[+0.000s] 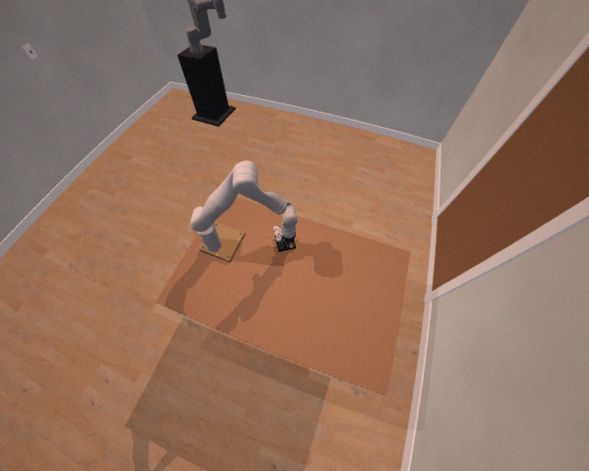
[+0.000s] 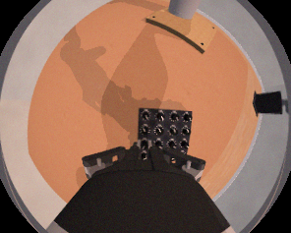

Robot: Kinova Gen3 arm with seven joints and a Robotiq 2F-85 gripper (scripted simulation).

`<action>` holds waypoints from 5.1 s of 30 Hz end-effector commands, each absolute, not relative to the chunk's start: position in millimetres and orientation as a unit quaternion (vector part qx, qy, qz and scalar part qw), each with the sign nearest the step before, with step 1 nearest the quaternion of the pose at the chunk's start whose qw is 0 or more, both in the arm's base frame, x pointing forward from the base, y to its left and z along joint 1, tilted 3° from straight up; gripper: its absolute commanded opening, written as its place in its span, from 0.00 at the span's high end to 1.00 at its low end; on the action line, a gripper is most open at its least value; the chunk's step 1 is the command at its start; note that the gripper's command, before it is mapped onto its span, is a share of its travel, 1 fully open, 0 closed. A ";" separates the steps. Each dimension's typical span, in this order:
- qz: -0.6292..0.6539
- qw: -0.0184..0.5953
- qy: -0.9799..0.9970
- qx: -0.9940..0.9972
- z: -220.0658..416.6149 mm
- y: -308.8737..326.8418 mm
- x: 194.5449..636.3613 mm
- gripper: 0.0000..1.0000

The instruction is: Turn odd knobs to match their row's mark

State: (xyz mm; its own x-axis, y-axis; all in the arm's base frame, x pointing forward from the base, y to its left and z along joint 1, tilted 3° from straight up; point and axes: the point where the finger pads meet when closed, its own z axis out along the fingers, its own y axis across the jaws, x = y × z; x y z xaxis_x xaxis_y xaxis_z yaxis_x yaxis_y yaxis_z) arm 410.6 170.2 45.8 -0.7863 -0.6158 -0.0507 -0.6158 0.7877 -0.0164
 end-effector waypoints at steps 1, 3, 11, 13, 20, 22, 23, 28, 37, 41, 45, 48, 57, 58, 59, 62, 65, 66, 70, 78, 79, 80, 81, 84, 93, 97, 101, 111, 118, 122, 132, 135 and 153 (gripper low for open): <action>0.001 0.027 0.945 -0.326 46.3 169.6 411.2 0.92; 0.001 0.027 0.944 -0.329 46.3 169.6 411.2 0.92; 0.000 0.027 0.941 -0.336 46.3 169.6 411.2 0.92; 0.000 0.027 0.941 -0.337 46.3 169.6 411.2 0.92; 0.000 0.027 0.941 -0.337 46.3 169.6 411.2 0.92; 0.000 0.027 0.941 -0.337 46.3 169.6 411.2 0.92; 0.000 0.027 0.941 -0.337 46.3 169.6 411.2 0.92; 0.000 0.027 0.941 -0.337 46.3 169.6 411.2 0.81; 0.000 0.027 0.941 -0.337 46.3 169.6 411.2 0.81; 0.000 0.027 0.941 -0.337 46.3 169.6 411.2 0.81; 0.000 0.027 0.941 -0.337 46.3 169.6 411.2 0.81; 0.000 0.027 0.941 -0.337 46.4 169.6 411.2 0.81; 0.000 0.027 0.941 -0.337 54.4 169.5 410.8 0.81; 0.000 0.027 0.941 -0.337 56.9 169.4 410.7 0.81; 0.000 0.027 0.941 -0.337 59.6 169.4 410.6 0.81; 0.000 0.027 0.941 -0.337 68.4 169.2 410.1 0.81; 0.000 0.027 0.941 -0.337 76.4 169.0 409.7 0.81; 0.000 0.027 0.941 -0.337 78.6 169.0 409.6 0.81; 0.000 0.027 0.941 -0.337 81.9 168.9 409.4 0.81; 0.000 0.027 0.941 -0.337 84.3 168.9 409.3 0.81; 0.000 0.027 0.941 -0.337 84.3 168.9 409.3 0.81; 0.000 0.027 0.941 -0.337 84.3 168.9 409.3 0.81; 0.000 0.027 0.941 -0.337 84.3 168.9 409.3 0.81; 0.000 0.027 0.941 -0.337 84.3 168.9 409.3 0.81; 0.000 0.027 0.942 -0.334 84.2 168.8 409.2 0.81; 0.000 0.026 0.944 -0.328 84.0 168.6 408.9 0.81; 0.000 0.025 0.948 -0.316 83.6 168.3 408.4 0.81; 0.000 0.021 0.963 -0.270 82.3 167.0 406.4 0.81; -0.001 0.015 0.980 -0.200 80.7 165.3 403.7 0.81; -0.001 0.013 0.984 -0.175 80.2 164.7 402.8 0.81; -0.005 0.004 1.000 -0.016 77.9 161.6 398.0 0.81; -0.007 0.002 0.999 0.041 77.4 160.7 396.6 0.81; -0.013 -0.002 0.933 0.361 78.0 158.0 392.3 0.81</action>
State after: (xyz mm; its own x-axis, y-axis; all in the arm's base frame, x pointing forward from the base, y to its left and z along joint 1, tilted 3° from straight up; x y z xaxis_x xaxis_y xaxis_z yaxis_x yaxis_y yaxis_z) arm 393.9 153.1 77.5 -0.7434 0.6689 0.0001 0.6687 0.7432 -0.0233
